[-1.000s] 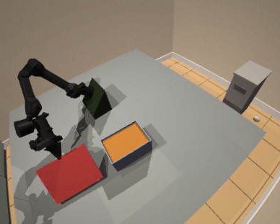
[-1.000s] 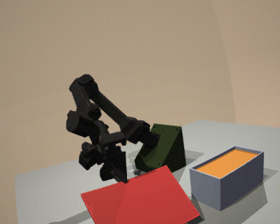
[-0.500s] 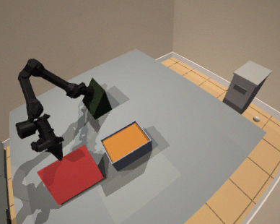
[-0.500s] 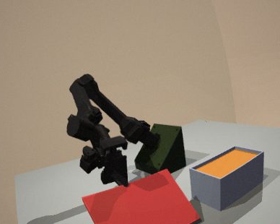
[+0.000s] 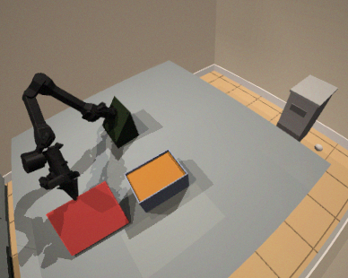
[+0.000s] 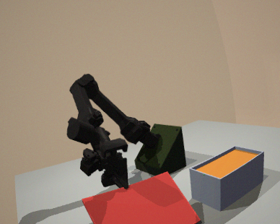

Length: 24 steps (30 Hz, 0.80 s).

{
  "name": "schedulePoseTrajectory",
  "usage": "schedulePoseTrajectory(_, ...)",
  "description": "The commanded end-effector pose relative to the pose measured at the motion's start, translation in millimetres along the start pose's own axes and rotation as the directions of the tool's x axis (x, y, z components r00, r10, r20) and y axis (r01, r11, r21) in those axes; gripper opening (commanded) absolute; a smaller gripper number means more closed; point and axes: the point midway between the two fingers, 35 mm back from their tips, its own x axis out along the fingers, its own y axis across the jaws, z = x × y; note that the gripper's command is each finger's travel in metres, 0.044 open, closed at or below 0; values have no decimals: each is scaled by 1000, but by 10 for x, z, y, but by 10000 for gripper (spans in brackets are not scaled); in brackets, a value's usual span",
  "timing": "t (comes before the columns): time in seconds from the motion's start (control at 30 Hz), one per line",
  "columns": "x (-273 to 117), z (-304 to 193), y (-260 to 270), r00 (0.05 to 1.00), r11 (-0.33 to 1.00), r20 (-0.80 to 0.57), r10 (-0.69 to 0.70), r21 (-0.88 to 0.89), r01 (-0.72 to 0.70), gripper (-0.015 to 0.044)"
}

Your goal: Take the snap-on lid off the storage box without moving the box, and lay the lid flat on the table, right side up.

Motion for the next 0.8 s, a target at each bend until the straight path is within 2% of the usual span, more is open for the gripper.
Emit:
schedulePoseTrajectory(0.0,46,-20,-76,1000,1000,-5,-15,2,15,0)
schedulePoseTrajectory(0.77,161,-22,-219,1000,1000,-5,-15,1,15,0)
